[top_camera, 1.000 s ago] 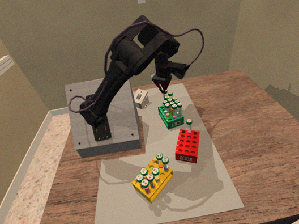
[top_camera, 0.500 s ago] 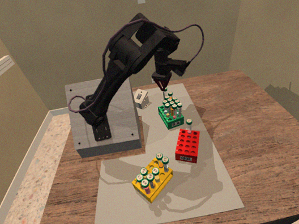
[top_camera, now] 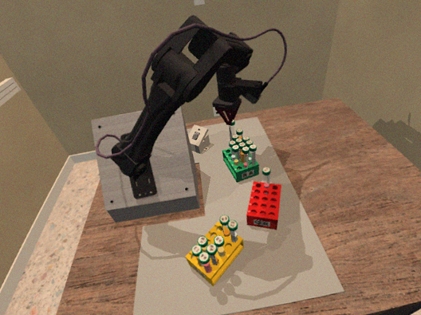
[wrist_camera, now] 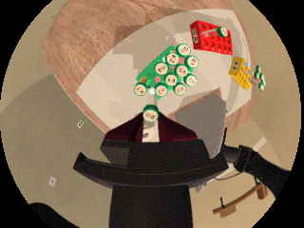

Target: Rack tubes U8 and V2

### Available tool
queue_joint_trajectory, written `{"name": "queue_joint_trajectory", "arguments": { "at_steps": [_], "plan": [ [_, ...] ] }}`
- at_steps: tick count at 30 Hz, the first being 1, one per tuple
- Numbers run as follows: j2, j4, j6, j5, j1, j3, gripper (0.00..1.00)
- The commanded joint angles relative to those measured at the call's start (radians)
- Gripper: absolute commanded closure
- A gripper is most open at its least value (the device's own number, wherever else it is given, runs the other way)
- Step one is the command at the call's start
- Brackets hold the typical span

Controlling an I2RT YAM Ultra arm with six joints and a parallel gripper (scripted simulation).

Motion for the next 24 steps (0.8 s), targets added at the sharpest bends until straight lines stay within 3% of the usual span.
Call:
{"name": "queue_joint_trajectory", "arguments": {
  "at_steps": [1,16,19,24],
  "plan": [
    [-0.029,-0.033,0.016,-0.007,0.027,0.045,1.00],
    [-0.023,-0.082,0.035,-0.014,0.045,0.081,1.00],
    [-0.044,-0.078,0.043,-0.024,0.051,0.016,1.00],
    [-0.068,-0.043,0.055,-0.031,0.063,-0.026,1.00]
  ]
}}
